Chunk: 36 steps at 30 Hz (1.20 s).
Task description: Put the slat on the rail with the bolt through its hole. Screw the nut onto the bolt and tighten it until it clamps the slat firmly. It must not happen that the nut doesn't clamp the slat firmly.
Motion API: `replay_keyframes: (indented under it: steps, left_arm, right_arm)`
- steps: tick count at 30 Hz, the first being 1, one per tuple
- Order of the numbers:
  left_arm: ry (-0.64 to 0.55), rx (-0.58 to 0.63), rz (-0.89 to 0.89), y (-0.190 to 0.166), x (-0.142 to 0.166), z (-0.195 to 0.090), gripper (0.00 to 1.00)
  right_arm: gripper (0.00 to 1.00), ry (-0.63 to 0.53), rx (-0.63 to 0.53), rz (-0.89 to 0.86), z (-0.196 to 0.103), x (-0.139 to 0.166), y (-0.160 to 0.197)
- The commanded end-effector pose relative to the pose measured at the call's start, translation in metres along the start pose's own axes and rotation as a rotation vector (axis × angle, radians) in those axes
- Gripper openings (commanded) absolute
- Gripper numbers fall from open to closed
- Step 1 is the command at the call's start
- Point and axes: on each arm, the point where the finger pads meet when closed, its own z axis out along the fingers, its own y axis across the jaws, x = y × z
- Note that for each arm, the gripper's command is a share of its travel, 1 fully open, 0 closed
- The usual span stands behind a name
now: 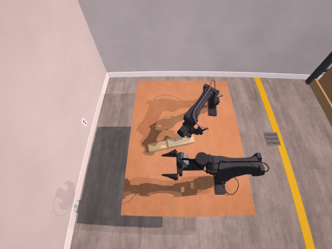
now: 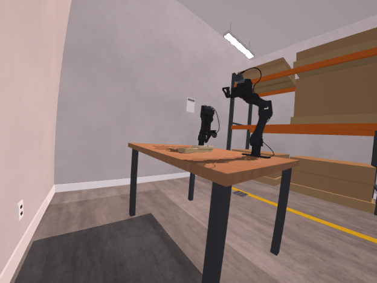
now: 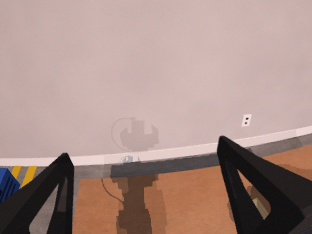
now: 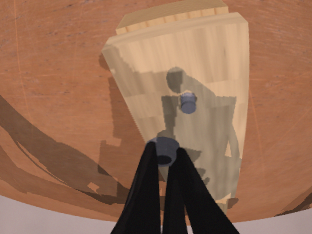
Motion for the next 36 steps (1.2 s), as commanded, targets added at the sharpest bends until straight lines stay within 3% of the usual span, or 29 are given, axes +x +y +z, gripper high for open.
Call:
replay_keyframes:
  steps: [1,36]
  left_arm:
    - [-0.026,0.006,0.002,0.000,-0.009,-0.003,1.00]
    - [-0.026,0.006,0.002,0.000,-0.009,-0.003,1.00]
  right_arm:
    - [0.12,0.004,0.043,-0.002,-0.025,0.004,-0.001]
    - [0.12,0.004,0.033,-0.001,-0.020,-0.017,-0.006]
